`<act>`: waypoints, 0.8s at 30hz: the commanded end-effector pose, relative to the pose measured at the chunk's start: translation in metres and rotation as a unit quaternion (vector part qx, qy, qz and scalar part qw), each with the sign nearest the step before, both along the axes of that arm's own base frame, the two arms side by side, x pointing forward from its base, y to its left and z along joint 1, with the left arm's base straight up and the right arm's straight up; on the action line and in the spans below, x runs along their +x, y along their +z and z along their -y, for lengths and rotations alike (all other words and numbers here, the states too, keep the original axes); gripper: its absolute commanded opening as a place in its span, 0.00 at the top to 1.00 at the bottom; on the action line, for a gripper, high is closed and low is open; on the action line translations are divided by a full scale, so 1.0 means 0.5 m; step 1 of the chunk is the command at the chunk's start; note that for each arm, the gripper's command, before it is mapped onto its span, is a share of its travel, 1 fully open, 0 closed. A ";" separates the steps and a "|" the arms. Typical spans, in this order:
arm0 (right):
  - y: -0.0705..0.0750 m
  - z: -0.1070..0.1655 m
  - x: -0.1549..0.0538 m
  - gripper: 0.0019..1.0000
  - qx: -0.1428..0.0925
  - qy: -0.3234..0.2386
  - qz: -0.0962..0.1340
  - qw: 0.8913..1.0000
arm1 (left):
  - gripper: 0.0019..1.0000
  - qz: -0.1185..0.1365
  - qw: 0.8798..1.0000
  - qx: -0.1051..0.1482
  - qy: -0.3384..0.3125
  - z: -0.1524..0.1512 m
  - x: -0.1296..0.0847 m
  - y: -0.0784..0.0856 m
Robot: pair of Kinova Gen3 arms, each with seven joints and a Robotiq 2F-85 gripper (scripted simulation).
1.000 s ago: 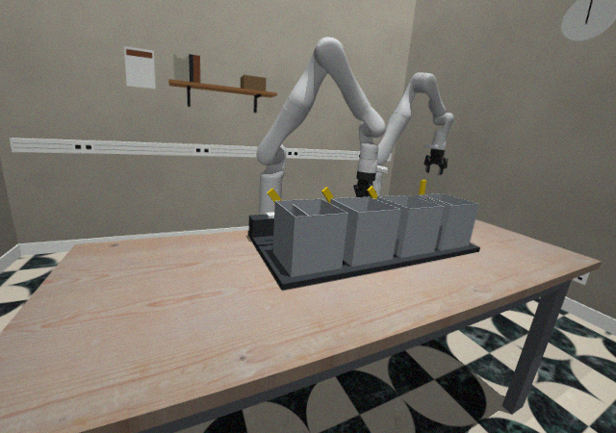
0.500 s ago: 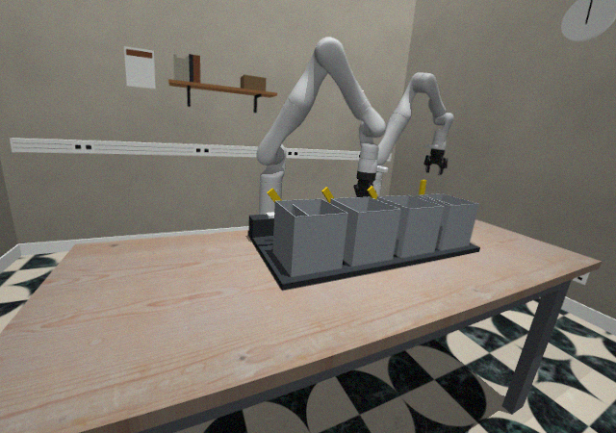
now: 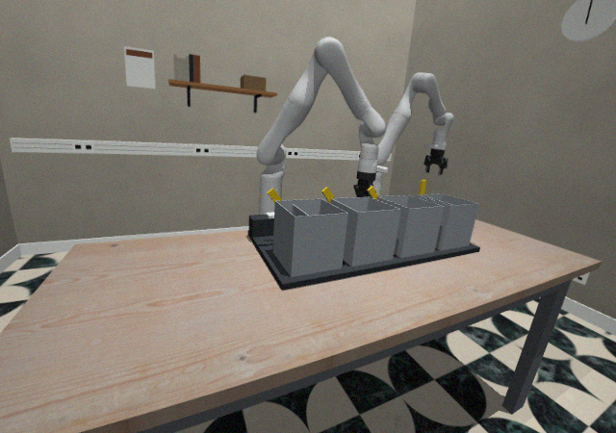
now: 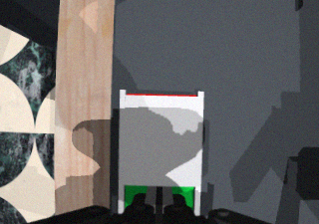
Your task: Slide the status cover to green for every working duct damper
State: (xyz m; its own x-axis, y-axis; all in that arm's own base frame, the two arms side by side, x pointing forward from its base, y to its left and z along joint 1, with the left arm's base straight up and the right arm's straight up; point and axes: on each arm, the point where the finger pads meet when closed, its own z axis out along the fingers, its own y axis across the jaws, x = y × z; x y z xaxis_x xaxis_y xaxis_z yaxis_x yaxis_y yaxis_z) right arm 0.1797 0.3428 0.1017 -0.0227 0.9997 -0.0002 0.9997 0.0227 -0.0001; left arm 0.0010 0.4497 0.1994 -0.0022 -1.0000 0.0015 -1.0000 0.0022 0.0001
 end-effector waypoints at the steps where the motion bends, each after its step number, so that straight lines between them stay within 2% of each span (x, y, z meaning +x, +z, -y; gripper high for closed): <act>1: 0.001 -0.001 0.000 0.90 0.001 0.000 0.000 1.000 | 0.00 0.000 1.000 0.001 0.000 -0.001 0.000 0.001; 24: 0.001 0.011 0.001 0.90 0.001 0.000 0.000 1.000 | 0.00 0.000 1.000 0.001 0.000 -0.001 0.000 0.001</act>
